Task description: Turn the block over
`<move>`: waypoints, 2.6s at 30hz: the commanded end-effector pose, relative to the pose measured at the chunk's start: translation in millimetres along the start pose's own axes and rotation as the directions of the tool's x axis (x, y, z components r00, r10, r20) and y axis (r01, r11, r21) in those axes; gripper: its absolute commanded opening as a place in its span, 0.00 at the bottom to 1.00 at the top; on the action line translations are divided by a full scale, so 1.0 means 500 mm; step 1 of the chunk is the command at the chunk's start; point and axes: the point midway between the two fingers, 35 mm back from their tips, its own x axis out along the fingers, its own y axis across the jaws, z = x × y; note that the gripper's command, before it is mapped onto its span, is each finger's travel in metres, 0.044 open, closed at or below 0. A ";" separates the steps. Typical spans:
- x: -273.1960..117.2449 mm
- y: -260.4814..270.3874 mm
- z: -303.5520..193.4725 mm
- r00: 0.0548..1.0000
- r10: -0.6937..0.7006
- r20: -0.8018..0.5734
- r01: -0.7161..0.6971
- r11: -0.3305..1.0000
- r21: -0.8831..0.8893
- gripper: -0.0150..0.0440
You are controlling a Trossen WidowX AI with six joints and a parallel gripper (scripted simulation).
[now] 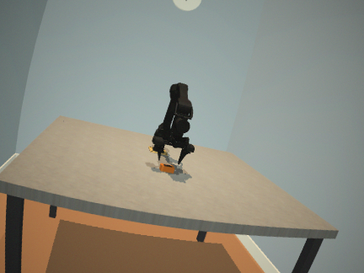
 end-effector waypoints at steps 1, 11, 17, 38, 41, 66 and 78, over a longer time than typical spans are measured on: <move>0.017 0.001 -0.004 1.000 0.005 -0.009 -0.005 1.000 -0.006 1.00; 0.049 0.002 -0.004 1.000 0.005 -0.009 -0.005 1.000 -0.006 1.00; 0.066 0.002 -0.005 1.000 0.005 -0.009 -0.005 1.000 -0.006 1.00; 0.066 0.002 -0.005 1.000 0.005 -0.009 -0.005 1.000 -0.006 0.57; 0.066 0.002 -0.005 1.000 0.005 -0.009 -0.005 1.000 -0.006 0.54; 0.015 0.001 -0.001 0.994 0.006 0.107 -0.006 1.000 -0.004 0.25; 0.023 0.001 0.000 0.957 0.007 0.289 -0.007 1.000 -0.003 0.25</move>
